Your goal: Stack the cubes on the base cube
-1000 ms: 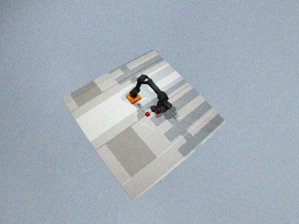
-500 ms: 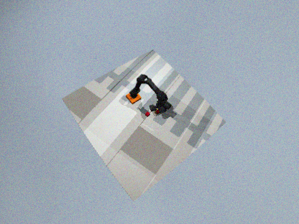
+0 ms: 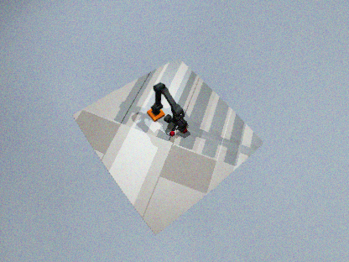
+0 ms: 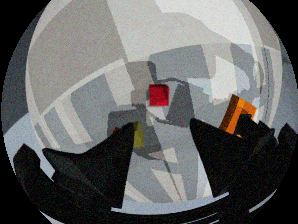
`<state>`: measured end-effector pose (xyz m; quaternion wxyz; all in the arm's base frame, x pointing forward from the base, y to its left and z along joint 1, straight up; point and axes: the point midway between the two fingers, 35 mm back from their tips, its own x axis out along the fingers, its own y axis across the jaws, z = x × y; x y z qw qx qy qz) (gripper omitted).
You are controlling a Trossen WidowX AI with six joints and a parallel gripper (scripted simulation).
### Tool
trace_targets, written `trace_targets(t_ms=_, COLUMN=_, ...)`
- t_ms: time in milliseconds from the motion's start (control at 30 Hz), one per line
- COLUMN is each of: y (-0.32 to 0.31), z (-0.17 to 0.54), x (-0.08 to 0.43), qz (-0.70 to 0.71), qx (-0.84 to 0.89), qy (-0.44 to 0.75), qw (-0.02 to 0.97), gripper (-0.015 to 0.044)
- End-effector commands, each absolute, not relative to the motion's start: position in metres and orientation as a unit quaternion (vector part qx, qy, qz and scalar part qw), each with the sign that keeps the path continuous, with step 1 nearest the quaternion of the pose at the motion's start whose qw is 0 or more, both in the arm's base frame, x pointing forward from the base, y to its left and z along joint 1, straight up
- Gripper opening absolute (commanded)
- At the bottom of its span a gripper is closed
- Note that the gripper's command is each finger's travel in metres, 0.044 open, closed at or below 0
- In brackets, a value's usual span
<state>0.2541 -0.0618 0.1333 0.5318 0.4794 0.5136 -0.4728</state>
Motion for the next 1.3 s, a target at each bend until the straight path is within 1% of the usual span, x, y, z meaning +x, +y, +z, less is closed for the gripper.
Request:
trace_targets(t_ms=0, y=-0.063, z=0.135, x=0.249, qz=-0.485, qx=0.495, qy=0.500, qw=0.519, gripper=0.0265)
trace_targets(t_ms=133, y=-0.063, z=0.130, x=0.250, qz=-0.485, qx=0.495, qy=0.500, qw=0.519, gripper=0.0265)
trace_targets(t_ms=400, y=-0.063, z=0.074, x=0.251, qz=-0.485, qx=0.495, qy=0.500, qw=0.519, gripper=0.0265)
trace_targets(t_ms=1267, y=-0.064, z=0.034, x=0.252, qz=-0.485, qx=0.495, qy=0.501, qw=0.519, gripper=0.0265)
